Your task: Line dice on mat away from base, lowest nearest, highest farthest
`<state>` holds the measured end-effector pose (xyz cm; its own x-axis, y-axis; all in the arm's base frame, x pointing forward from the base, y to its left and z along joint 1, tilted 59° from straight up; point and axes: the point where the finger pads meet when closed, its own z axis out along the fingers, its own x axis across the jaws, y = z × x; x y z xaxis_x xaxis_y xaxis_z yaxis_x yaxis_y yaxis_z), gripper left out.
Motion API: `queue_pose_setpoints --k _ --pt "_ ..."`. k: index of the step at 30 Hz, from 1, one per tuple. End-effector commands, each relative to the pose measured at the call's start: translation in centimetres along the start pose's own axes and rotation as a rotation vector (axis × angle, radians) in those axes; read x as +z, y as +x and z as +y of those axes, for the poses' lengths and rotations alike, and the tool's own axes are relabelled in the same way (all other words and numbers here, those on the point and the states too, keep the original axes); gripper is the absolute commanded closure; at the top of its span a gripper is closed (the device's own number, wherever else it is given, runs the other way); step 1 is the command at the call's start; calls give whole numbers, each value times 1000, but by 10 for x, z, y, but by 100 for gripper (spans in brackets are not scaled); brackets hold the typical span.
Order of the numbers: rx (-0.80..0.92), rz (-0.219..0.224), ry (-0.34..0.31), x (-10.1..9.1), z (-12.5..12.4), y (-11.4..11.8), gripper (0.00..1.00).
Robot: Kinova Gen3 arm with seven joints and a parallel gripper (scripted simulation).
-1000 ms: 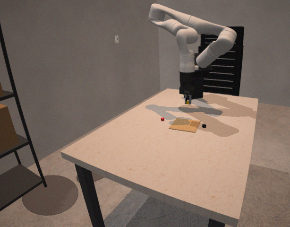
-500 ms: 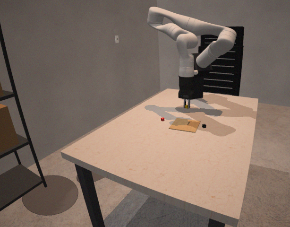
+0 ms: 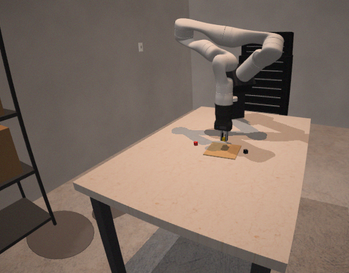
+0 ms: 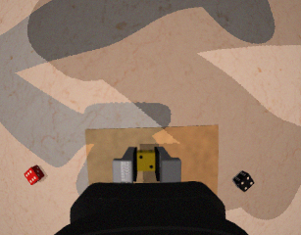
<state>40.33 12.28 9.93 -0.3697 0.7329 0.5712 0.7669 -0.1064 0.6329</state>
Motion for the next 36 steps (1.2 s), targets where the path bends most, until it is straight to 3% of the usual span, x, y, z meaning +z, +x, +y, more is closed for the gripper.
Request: queue_pose_setpoints --k 1,10,36 --pt "-3 17 13 11 -4 7 66" --pt "-3 17 13 20 -4 7 66" --pt "-3 17 13 20 -4 7 66"
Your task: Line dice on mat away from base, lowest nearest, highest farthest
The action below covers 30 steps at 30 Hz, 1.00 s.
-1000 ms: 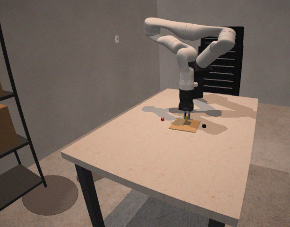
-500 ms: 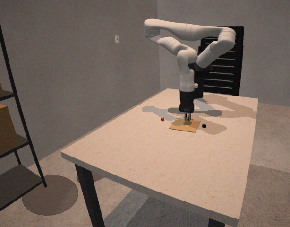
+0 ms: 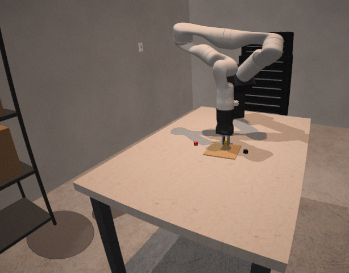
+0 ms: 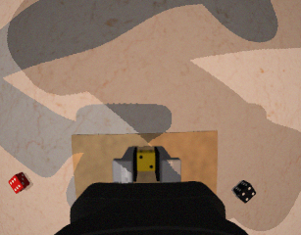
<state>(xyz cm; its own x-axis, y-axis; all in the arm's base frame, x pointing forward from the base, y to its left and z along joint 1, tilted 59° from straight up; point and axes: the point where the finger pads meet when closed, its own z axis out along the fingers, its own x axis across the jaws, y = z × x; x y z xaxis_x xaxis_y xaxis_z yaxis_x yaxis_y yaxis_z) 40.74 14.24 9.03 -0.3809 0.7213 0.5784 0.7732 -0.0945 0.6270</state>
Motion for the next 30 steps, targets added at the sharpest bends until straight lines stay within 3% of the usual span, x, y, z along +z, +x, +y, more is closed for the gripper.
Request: queue_pose_setpoints --k 1,30 --pt "0 -1 -1 0 0 0 66" --pt "0 -1 -1 3 0 0 66"
